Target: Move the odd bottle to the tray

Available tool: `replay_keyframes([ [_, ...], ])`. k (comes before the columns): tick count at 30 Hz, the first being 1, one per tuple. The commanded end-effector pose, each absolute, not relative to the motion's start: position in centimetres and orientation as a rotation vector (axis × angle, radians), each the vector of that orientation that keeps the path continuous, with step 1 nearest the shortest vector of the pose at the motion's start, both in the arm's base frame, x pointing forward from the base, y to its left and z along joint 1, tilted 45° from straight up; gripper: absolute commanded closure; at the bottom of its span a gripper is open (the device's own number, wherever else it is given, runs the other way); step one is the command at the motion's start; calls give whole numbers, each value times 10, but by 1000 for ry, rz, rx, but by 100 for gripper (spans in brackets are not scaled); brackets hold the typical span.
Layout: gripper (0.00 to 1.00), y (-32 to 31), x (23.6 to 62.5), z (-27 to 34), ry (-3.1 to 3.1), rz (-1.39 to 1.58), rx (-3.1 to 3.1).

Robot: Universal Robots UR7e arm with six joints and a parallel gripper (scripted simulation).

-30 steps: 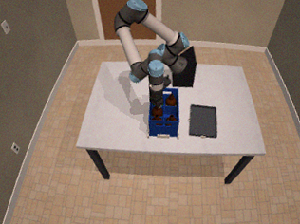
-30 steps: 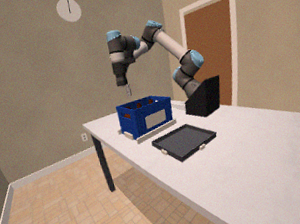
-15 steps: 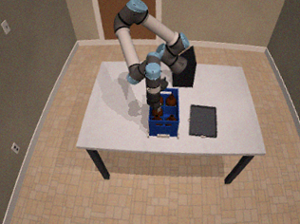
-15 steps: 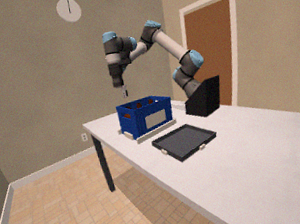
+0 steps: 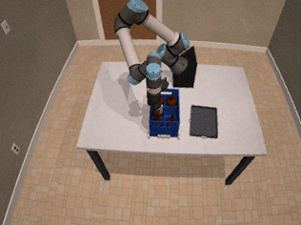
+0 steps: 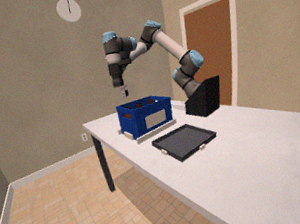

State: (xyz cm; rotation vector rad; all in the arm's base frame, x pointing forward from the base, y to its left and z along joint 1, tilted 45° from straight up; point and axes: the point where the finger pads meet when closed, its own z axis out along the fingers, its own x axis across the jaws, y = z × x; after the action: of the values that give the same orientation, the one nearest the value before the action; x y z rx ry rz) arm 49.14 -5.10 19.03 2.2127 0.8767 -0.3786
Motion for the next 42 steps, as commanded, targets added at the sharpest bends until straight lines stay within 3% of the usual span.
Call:
replay_keyframes([
  [1, 0, -50, 493, 192, 878, -373, 2212],
  [42, 0, -66, 491, 175, 879, -382, 2214],
])
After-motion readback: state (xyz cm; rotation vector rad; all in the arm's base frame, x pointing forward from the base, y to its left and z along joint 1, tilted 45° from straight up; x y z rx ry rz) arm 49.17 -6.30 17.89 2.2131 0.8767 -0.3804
